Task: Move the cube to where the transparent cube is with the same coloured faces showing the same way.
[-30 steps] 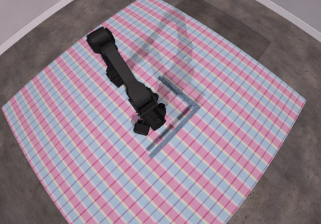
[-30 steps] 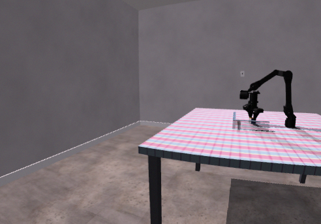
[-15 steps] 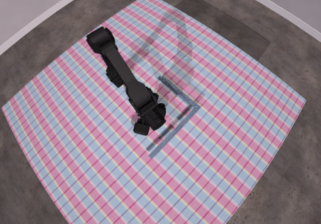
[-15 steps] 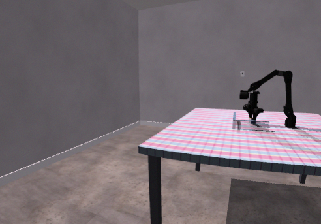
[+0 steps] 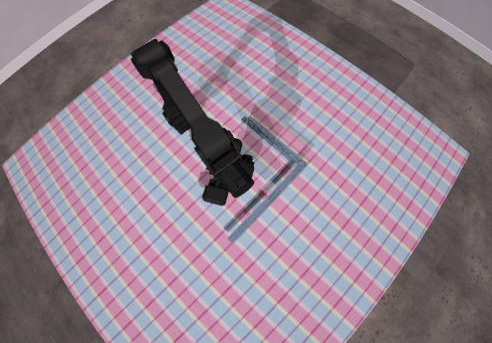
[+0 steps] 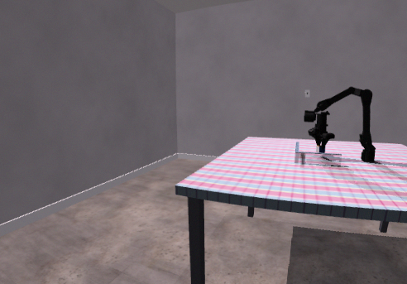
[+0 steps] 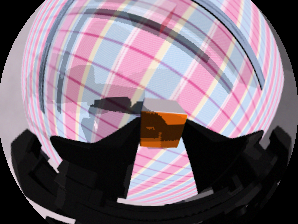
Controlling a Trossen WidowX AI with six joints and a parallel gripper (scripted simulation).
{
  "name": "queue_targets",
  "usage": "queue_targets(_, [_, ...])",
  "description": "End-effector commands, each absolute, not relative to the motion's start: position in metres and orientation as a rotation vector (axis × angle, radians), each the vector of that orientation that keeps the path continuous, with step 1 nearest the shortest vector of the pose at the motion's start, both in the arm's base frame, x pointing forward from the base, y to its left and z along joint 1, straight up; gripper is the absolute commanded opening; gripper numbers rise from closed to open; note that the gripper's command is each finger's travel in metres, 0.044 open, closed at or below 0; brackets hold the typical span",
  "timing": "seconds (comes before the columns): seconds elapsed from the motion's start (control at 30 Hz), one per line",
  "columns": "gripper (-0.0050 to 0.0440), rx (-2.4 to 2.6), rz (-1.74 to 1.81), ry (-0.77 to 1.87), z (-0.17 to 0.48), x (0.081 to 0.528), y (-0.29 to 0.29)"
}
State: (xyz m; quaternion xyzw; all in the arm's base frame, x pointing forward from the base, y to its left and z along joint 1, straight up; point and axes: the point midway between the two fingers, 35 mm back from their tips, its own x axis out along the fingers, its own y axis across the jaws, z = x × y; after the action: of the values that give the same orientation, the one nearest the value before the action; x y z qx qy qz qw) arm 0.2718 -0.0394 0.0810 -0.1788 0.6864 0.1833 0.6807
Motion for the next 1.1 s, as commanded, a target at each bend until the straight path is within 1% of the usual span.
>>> queue_targets(0.0, [0.0,-0.405,0.397,1.503,0.0914,0.2759,-0.0406])
queue_targets(0.4, [0.0,-0.311,0.438,1.255,0.0843,0.275,-0.0419])
queue_targets(0.47, [0.0,-0.311,0.438,1.255,0.0843,0.275,-0.0419])
queue_targets(0.8, [0.0,-0.281,0.459,1.027,0.0839,0.2729,-0.0431])
queue_targets(1.07, [0.0,-0.28,0.46,1.006,0.0841,0.2726,-0.0432])
